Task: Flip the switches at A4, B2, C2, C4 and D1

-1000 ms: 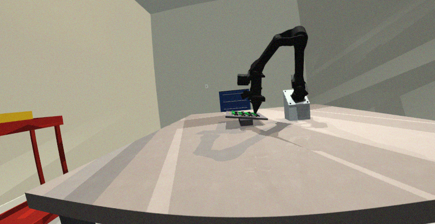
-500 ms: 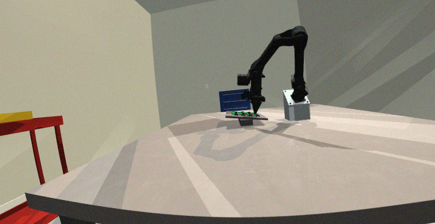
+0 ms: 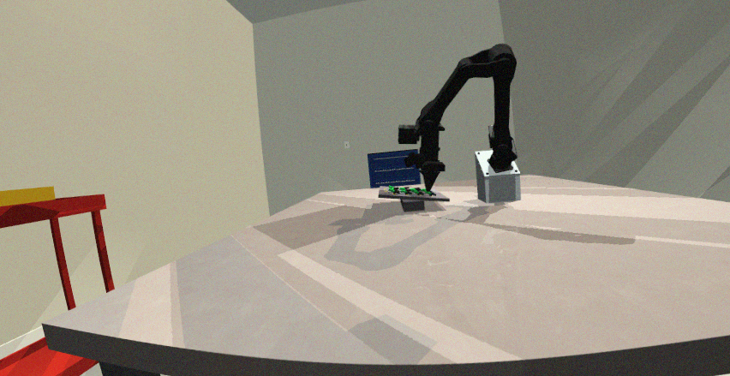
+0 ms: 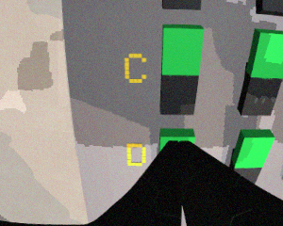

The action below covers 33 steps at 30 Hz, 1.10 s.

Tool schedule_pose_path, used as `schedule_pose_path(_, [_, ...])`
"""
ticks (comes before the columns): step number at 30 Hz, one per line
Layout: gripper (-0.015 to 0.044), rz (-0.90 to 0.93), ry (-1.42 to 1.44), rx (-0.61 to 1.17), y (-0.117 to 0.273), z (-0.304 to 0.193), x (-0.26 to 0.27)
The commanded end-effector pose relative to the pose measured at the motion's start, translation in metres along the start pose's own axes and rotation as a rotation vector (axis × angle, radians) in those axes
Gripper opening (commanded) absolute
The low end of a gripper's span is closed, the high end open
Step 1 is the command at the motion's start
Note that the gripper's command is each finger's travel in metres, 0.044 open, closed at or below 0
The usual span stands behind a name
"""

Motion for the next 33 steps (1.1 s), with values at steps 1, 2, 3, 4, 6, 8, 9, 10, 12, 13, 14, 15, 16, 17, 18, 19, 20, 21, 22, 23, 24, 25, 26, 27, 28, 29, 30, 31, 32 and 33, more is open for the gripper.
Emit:
schedule_pose_path(1, [0.0,0.003,-0.005,0.001,-0.001,0.0,0.0])
schedule_pose_path(2, [0.0,0.003,-0.005,0.001,-0.001,0.0,0.0])
schedule_pose_path(3, [0.0,0.004,-0.005,0.001,-0.001,0.0,0.0])
schedule_pose_path(4, [0.0,0.004,-0.005,0.001,-0.002,0.0,0.0])
schedule_pose_path(6, [0.0,0.004,-0.005,0.001,-0.002,0.0,0.0])
schedule_pose_path(8, [0.0,0.004,-0.005,0.001,-0.002,0.0,0.0])
schedule_pose_path(9, [0.0,0.004,-0.005,0.001,-0.002,0.0,0.0])
schedule_pose_path(10, [0.0,0.004,-0.005,0.001,-0.002,0.0,0.0])
schedule_pose_path(12, [0.0,0.004,-0.005,0.001,-0.003,0.0,0.0])
schedule_pose_path(13, [0.0,0.004,-0.005,0.001,-0.003,0.0,0.0])
schedule_pose_path(14, [0.0,0.004,-0.005,0.001,-0.003,0.0,0.0])
schedule_pose_path(15, [0.0,0.004,-0.005,0.001,-0.003,0.0,0.0])
schedule_pose_path(16, [0.0,0.004,-0.005,0.001,-0.003,0.0,0.0])
schedule_pose_path(17, [0.0,0.004,-0.005,0.001,-0.003,0.0,0.0])
schedule_pose_path(18, [0.0,0.004,-0.005,0.001,-0.003,0.0,0.0])
schedule_pose_path(19, [0.0,0.004,-0.005,0.001,-0.004,0.0,0.0])
schedule_pose_path(20, [0.0,0.004,-0.005,0.001,-0.004,0.0,0.0])
schedule_pose_path(21, [0.0,0.004,-0.005,0.001,-0.004,0.0,0.0])
schedule_pose_path(22, [0.0,0.004,-0.005,0.001,-0.004,0.0,0.0])
schedule_pose_path(23, [0.0,0.004,-0.005,0.001,-0.004,0.0,0.0])
schedule_pose_path(24, [0.0,0.0,0.0,-0.001,-0.001,0.0,0.0])
schedule_pose_path(25, [0.0,-0.001,-0.002,-0.004,0.005,0.0,0.0])
schedule_pose_path(26, [0.0,-0.003,-0.004,-0.009,0.016,0.001,-0.001])
schedule_pose_path(27, [0.0,-0.003,-0.006,-0.015,0.029,0.0,-0.002])
schedule_pose_path(28, [0.0,-0.001,-0.007,-0.019,0.043,-0.002,-0.002])
schedule_pose_path(29, [0.0,0.002,-0.006,-0.022,0.053,-0.003,-0.002])
schedule_pose_path(30, [0.0,0.004,-0.006,-0.024,0.059,-0.004,-0.002])
schedule_pose_path(31, [0.0,0.005,-0.006,-0.024,0.061,-0.005,-0.002])
schedule_pose_path(32, [0.0,0.005,-0.006,-0.024,0.061,-0.005,-0.002])
schedule_pose_path(33, [0.0,0.005,-0.006,-0.024,0.061,-0.005,-0.002])
Point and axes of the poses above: the point midway between the two fingers, 35 mm back from their tips, its own y axis back along the fingers, its own x axis across the jaws, z = x × y, the point moved 10 cm from there along y, back along the fingers, and after that the axes turned 11 degrees about -y, right-handed, at the moved point
